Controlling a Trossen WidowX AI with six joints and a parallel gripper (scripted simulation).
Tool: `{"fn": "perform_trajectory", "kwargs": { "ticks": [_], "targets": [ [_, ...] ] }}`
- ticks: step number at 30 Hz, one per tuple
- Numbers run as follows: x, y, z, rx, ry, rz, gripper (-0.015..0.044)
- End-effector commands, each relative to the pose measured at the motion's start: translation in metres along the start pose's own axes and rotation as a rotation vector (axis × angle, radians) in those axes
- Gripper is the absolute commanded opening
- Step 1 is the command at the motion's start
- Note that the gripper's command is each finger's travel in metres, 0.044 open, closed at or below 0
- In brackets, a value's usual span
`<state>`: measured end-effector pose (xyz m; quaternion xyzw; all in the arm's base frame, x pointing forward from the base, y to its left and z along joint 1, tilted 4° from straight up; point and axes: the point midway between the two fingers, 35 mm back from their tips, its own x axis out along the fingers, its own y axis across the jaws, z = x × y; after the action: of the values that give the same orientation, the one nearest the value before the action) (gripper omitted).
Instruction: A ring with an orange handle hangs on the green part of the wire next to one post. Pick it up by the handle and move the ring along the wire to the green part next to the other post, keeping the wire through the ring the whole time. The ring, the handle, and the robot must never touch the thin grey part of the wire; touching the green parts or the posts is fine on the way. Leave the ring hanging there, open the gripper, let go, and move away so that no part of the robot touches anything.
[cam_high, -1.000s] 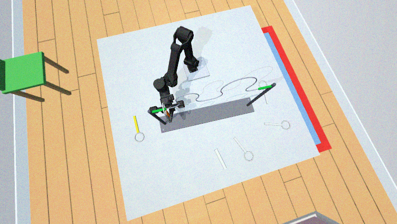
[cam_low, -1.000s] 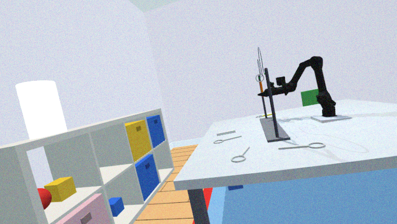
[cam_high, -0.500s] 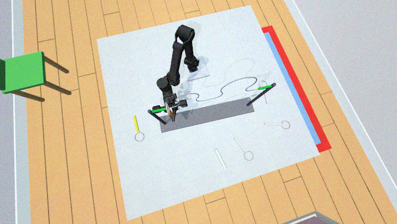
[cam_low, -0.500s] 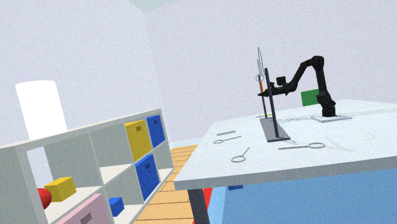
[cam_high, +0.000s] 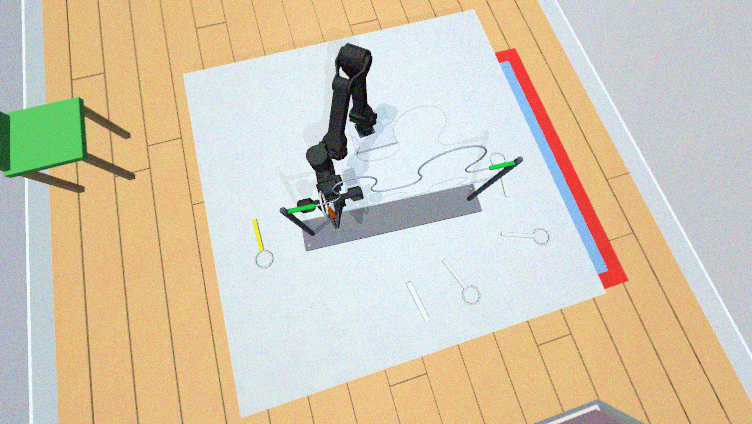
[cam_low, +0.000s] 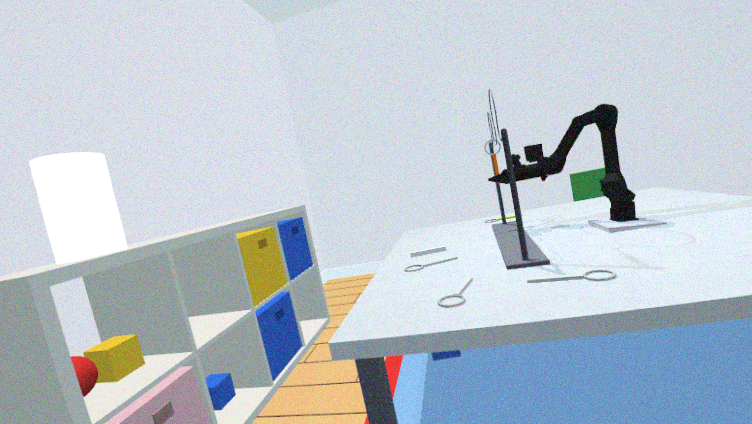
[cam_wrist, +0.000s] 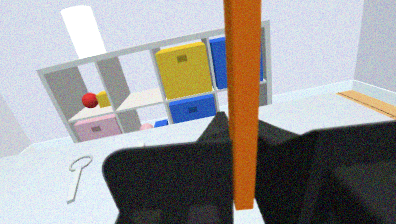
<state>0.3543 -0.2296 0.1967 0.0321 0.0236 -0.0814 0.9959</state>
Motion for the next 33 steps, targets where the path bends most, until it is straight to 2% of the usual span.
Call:
{"fn": "perform_trajectory", "kwargs": {
  "ticks": [1, 19, 33],
  "targets": [
    [-0.001, 0.009, 0.001, 0.037, -0.003, -0.001, -0.015],
    [-0.001, 0.064, 0.011, 0.349, 0.002, 0.003, -0.015],
    [-0.023, 0.101, 0.032, 0.604, 0.17, 0.058, -0.015]
  ]
}}
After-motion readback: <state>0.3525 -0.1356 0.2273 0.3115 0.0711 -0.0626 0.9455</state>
